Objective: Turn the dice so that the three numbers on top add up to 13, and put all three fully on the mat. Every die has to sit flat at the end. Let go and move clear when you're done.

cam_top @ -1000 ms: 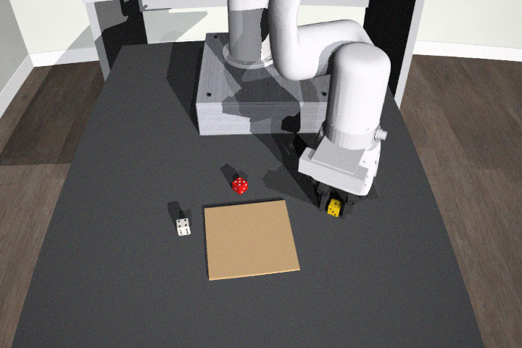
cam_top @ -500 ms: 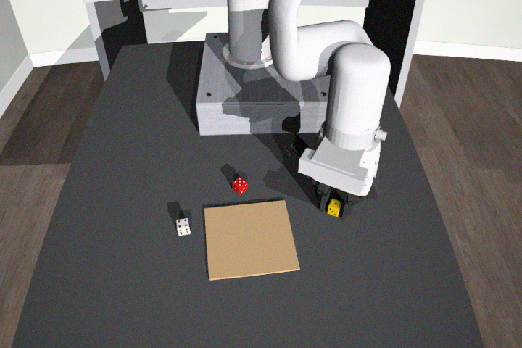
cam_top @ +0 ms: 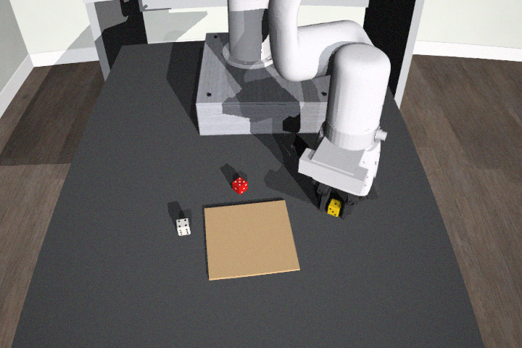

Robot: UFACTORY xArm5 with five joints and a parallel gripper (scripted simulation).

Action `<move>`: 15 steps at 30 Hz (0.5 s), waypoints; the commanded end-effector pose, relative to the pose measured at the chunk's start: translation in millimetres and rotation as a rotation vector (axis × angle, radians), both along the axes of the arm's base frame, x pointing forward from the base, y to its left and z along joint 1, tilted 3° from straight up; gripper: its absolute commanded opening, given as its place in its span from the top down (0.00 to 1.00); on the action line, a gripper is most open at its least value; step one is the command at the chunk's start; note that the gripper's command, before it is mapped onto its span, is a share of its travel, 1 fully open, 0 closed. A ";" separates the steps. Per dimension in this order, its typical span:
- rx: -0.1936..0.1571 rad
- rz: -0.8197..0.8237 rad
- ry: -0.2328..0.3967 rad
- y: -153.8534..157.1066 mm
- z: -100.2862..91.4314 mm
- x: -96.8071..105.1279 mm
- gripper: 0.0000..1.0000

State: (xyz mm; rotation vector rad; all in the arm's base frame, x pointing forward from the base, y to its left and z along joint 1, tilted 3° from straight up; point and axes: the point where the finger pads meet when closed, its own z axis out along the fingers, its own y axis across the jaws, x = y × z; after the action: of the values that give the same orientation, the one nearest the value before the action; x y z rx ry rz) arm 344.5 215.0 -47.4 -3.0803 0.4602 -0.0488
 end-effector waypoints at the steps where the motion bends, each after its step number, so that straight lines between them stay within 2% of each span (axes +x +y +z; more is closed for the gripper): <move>1: 0.002 0.000 -0.003 0.7 0.9 1.1 0.64; 6: 0.002 0.000 -0.003 0.7 0.9 1.1 0.64; 7: 0.002 0.000 -0.003 0.7 0.9 1.1 0.85; 15: 0.002 0.000 -0.003 0.7 0.9 1.1 0.85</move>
State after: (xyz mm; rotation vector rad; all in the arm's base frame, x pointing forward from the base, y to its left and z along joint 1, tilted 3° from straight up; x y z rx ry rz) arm 344.5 215.1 -47.4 -3.0802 0.4602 -0.0490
